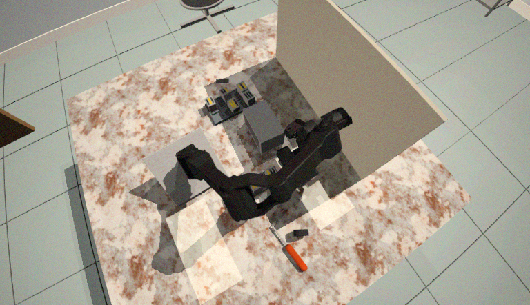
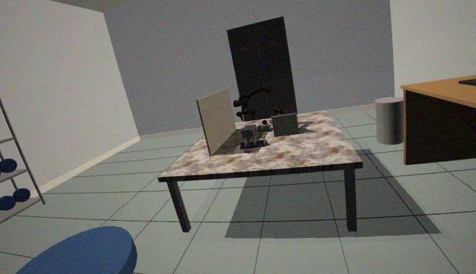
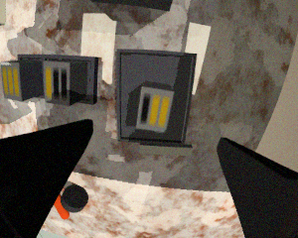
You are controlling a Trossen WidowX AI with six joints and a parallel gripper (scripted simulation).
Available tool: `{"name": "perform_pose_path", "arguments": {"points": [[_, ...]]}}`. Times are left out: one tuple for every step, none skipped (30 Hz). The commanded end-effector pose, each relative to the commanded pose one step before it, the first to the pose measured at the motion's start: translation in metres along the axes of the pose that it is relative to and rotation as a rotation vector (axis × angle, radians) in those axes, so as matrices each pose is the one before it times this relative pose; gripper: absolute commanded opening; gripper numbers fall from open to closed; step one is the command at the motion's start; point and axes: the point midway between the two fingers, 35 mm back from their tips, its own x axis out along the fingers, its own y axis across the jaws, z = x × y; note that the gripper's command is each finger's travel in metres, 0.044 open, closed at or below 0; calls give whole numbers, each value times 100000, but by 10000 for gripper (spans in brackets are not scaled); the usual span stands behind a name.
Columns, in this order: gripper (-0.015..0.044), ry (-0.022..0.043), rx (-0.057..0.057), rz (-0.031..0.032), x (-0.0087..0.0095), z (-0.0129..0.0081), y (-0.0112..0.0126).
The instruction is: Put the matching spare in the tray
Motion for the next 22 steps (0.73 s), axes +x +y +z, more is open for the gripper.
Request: {"name": "perform_pose_path", "arguments": {"points": [[440,777,1257,-64,-2160,-425,314],[440,0,0,0,0,0,0],[440,0,0,0,0,0,0],[440,0,0,0,0,0,0],[440,-495,-769,-1046,350,203,-198],[440,0,0,0,0,0,0],[440,0,0,0,0,0,0],[440,0,0,0,0,0,0],[440,0,0,0,0,0,0],[440,0,0,0,0,0,0],[440,0,0,0,0,0,0],[440,0,0,0,0,0,0],[440,0,0,0,0,0,0],[440,0,0,0,0,0,0],[440,0,0,0,0,0,0],[440,0,0,0,0,0,0],[440,0,0,0,0,0,0],[440,0,0,0,0,0,0],[440,0,0,0,0,0,0],[440,0,0,0,0,0,0],[440,0,0,0,0,0,0],[440,0,0,0,0,0,0]]}}
